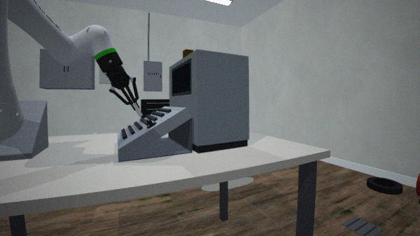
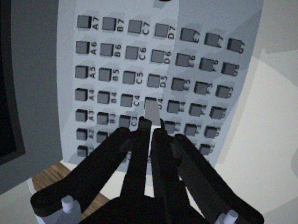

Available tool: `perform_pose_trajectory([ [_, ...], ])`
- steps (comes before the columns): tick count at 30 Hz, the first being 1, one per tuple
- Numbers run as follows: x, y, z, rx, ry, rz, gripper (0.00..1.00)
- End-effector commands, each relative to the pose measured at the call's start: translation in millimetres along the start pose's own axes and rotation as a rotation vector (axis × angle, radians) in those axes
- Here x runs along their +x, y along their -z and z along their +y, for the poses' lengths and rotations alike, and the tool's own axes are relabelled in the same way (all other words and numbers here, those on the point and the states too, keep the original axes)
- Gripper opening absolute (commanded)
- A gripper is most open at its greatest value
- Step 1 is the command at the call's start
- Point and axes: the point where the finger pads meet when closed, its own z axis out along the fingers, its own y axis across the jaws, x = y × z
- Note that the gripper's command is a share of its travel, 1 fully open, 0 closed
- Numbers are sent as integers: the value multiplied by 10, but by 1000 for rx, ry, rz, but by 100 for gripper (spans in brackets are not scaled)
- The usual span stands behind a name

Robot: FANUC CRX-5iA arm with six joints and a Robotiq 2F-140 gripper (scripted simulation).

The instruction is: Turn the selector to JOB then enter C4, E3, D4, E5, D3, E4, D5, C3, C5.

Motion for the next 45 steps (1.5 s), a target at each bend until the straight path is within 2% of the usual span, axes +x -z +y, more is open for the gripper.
perform_pose_trajectory([
  [1,-5,-39,-3,1,0,-1,0],
  [11,-5,-162,-3,1,0,-1,0],
  [45,-5,-196,-3,1,0,-1,0],
])
